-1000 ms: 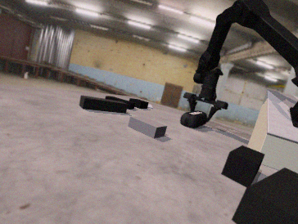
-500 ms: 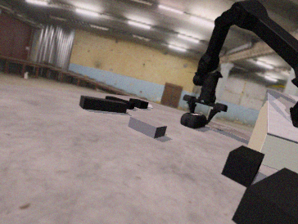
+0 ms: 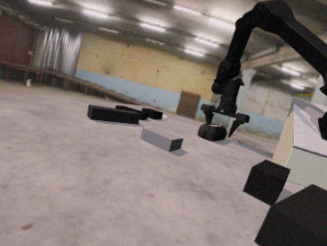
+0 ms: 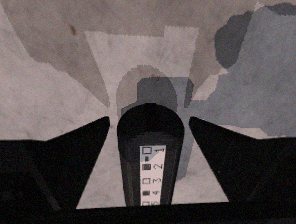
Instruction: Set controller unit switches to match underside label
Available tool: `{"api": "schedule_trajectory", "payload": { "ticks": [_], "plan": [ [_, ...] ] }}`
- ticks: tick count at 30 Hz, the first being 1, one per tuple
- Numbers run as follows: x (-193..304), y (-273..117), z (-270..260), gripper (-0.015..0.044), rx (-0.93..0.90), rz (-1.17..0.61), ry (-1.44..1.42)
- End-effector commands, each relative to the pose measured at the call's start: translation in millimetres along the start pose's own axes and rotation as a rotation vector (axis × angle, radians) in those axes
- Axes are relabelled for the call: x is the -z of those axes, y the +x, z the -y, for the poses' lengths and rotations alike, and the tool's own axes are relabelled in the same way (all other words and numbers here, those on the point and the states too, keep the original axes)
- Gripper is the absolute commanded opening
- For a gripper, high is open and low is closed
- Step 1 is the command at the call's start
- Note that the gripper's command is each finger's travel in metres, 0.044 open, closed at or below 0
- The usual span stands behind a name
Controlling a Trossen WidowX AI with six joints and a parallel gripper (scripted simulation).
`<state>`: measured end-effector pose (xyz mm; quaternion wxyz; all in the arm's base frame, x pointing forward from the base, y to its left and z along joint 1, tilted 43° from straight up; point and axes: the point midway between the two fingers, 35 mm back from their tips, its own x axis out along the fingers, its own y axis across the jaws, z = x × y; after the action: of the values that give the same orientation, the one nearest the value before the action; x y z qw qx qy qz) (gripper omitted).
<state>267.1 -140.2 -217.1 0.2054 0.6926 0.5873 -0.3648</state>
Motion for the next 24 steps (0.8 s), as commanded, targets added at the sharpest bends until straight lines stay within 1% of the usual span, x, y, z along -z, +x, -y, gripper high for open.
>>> {"api": "schedule_trajectory", "payload": {
  "ticks": [1,3,8,24],
  "plan": [
    [0,0,0,0.044,0.0,0.0,0.0],
    [8,-6,-1,0.044,0.0,0.0,0.0],
    [58,-39,0,0.044,0.001,-0.003,0.001],
    [60,-40,0,0.044,0.001,-0.003,0.001]
  ]
}}
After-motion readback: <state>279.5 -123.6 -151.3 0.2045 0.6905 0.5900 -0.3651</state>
